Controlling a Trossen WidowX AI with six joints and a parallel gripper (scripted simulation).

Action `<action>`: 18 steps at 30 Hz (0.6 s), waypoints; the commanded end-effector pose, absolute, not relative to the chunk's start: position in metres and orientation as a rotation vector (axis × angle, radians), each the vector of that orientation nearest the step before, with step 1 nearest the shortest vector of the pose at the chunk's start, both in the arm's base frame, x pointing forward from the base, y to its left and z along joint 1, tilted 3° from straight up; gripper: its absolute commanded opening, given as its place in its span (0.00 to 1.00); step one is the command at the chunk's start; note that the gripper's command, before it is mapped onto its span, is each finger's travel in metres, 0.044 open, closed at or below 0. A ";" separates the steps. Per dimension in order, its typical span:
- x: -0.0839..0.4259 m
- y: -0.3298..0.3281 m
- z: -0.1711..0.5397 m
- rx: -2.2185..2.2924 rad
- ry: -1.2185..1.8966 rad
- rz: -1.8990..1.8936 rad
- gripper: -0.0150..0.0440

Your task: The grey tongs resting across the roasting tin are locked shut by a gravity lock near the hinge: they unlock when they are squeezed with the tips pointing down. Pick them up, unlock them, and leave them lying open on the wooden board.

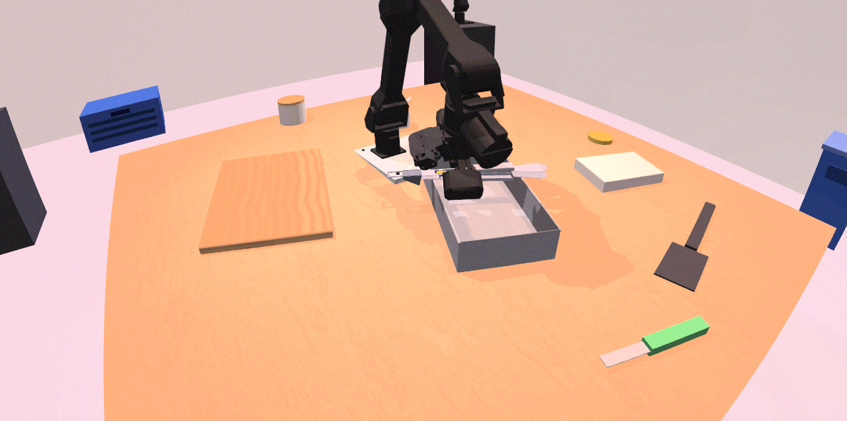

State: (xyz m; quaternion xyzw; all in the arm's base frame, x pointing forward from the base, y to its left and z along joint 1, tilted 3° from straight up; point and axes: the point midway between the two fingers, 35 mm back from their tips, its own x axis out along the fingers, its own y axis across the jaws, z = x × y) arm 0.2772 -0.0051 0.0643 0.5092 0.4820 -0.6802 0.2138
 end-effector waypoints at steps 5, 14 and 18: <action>0.271 -0.003 0.054 1.399 1.346 -1.907 0.69; 0.270 -0.002 0.051 1.395 1.345 -1.910 0.61; 0.270 -0.002 0.051 1.395 1.345 -1.910 0.43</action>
